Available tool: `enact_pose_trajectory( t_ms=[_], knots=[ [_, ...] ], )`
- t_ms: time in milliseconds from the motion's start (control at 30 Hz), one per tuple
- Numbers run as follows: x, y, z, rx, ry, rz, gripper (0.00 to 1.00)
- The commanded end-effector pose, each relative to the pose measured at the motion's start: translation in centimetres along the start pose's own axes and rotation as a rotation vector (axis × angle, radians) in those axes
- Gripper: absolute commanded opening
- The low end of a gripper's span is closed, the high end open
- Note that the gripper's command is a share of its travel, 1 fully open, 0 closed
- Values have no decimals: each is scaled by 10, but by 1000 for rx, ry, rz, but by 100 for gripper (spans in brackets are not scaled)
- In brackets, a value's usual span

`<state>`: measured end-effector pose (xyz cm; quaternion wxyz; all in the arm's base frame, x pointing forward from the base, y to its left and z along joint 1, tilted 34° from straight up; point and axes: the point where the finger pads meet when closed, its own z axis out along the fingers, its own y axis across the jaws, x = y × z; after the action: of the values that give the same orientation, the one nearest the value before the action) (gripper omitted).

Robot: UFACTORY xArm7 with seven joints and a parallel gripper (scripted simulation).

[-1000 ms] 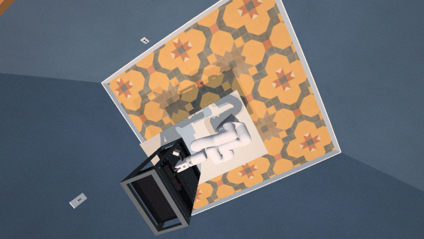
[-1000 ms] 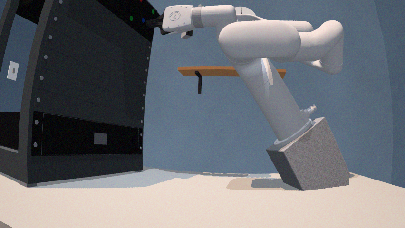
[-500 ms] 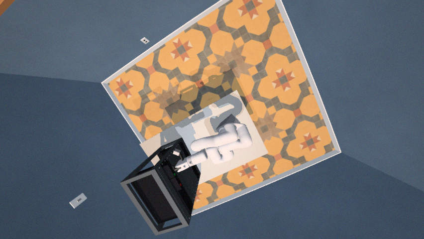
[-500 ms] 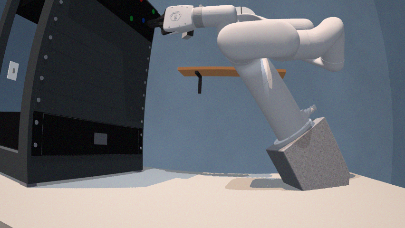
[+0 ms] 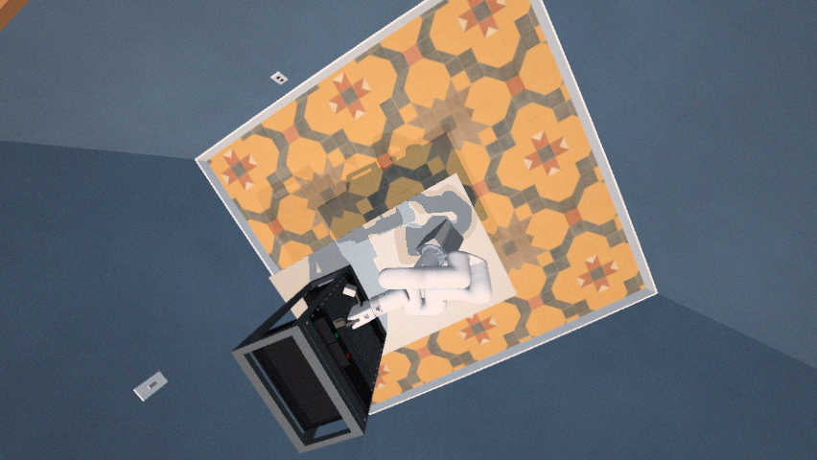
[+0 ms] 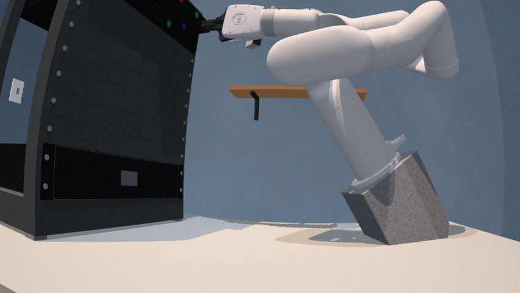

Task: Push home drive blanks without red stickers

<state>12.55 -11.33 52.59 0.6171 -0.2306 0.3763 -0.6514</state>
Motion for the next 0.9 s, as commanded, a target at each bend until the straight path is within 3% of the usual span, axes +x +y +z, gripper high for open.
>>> enact_pose_trajectory(
  t_ms=[0, 200, 767, 867],
  knots=[
    [3, 4, -42, -88, -7, 4, 0],
    [3, 3, -55, -88, -7, 4, 0],
    [3, 2, -55, -88, -7, 4, 0],
    [3, -8, -54, -88, -7, 4, 0]
  ],
)
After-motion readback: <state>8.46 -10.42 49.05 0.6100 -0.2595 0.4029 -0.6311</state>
